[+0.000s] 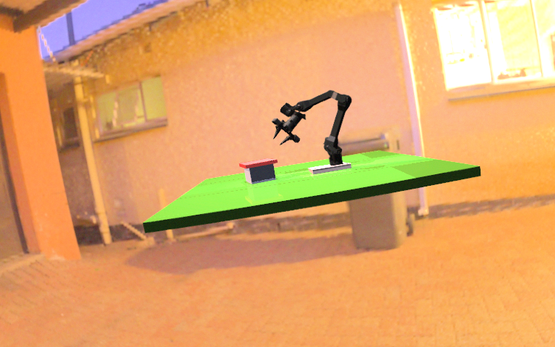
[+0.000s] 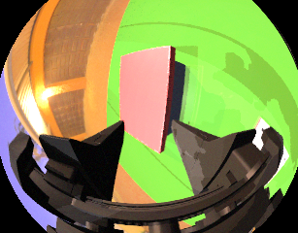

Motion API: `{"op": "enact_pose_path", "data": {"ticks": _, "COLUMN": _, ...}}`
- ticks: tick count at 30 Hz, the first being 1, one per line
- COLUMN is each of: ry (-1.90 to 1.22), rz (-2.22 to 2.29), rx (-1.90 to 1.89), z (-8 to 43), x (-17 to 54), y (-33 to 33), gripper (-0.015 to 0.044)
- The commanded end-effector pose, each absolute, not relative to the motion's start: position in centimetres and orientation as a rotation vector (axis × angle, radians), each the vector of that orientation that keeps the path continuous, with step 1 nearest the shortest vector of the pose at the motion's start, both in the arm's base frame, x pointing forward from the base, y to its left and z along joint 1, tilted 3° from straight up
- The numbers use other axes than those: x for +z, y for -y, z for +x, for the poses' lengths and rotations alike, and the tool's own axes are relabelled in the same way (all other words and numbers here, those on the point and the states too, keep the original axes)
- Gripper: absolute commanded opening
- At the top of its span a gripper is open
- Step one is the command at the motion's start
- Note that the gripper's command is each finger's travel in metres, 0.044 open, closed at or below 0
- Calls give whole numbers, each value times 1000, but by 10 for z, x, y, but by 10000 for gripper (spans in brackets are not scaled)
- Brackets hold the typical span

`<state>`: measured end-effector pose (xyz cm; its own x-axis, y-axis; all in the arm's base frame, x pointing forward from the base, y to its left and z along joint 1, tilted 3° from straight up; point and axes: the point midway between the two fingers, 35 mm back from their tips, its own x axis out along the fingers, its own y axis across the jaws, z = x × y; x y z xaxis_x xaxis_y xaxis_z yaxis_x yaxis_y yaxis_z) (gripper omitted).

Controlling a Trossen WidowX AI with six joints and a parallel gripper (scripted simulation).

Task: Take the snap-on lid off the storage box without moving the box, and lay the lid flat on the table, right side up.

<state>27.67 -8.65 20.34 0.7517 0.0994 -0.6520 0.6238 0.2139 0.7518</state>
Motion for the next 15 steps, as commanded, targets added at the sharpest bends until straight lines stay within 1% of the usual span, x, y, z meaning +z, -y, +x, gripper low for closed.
{"op": "enact_pose_path", "data": {"ticks": 1, "ry": -666, "rz": 1372, "rx": -397, "z": 275, "x": 204, "y": 81, "gripper": 235}}
{"op": "enact_pose_path", "data": {"ticks": 7, "ry": -667, "rz": 1372, "rx": -397, "z": 275, "x": 203, "y": 81, "gripper": 235}}
{"op": "enact_pose_path", "data": {"ticks": 12, "ry": -666, "rz": 1372, "rx": -397, "z": 276, "x": 156, "y": 84, "gripper": 235}}
{"op": "enact_pose_path", "data": {"ticks": 15, "ry": -667, "rz": 1372, "rx": -397, "z": 276, "x": 149, "y": 84, "gripper": 235}}
